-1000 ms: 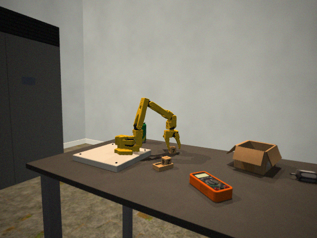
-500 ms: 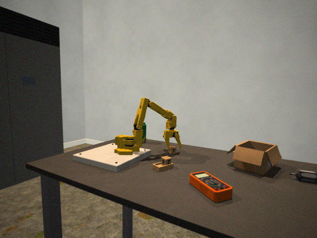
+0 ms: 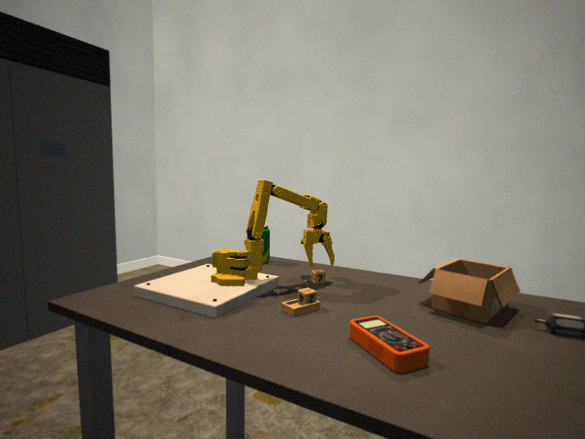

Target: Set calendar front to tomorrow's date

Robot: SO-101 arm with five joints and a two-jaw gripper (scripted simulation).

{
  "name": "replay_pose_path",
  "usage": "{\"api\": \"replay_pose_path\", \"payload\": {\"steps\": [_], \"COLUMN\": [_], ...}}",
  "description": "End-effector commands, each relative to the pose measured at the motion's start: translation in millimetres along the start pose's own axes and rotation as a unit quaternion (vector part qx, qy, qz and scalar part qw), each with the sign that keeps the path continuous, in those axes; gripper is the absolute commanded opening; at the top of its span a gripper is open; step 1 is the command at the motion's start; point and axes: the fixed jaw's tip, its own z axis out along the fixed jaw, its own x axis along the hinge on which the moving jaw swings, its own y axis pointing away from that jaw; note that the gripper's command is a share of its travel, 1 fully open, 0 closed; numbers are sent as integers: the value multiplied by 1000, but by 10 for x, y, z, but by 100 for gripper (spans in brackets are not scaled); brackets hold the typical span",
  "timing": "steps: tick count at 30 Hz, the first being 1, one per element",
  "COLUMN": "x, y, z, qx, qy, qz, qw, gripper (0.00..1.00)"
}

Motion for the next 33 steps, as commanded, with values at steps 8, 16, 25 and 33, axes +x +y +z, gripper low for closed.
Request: {"api": "replay_pose_path", "payload": {"steps": [8,16,25,33], "x": [-21,-21,-21,-22], "y": [18,18,18,12], "z": [-260,-261,-261,-278], "qx": [6,6,6,11], "qy": [-2,-2,-2,-2], "qz": [-2,-2,-2,-2], "qw": [1000,1000,1000,1000], "gripper": [36,36,36,36]}}
